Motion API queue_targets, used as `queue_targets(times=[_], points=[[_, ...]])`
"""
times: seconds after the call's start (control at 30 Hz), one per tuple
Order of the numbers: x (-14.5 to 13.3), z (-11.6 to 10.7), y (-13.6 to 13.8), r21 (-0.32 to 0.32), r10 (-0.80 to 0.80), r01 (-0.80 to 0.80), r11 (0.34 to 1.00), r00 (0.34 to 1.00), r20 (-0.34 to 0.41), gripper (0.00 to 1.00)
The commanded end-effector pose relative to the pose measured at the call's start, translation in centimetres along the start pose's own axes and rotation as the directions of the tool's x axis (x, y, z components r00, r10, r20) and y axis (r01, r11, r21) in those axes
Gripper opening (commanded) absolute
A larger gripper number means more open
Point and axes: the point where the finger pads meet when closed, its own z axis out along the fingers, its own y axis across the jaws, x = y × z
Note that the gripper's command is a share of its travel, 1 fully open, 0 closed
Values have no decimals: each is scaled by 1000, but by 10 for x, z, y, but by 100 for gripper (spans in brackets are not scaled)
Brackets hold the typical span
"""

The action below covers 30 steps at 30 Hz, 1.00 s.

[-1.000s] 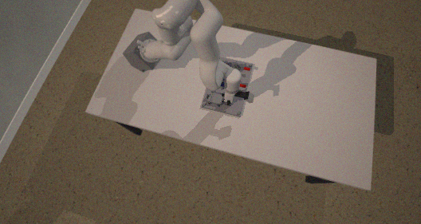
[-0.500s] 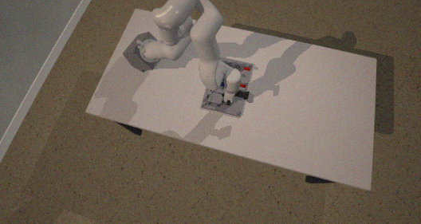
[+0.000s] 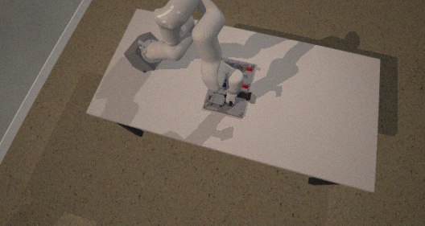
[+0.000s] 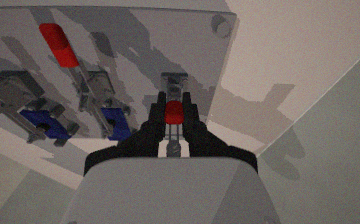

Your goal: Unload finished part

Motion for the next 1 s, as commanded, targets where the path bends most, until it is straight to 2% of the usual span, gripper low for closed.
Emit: queue_targets(times=[0.0,0.87,0.9,0.97], points=[[0,-1,0,0,0,0,1000,1000,-3,0],[-3,0,0,0,0,0,1000,1000,-2,0],[-3,0,0,0,0,0,1000,1000,-2,47],[-3,0,0,0,0,0,1000,1000,-2,47]])
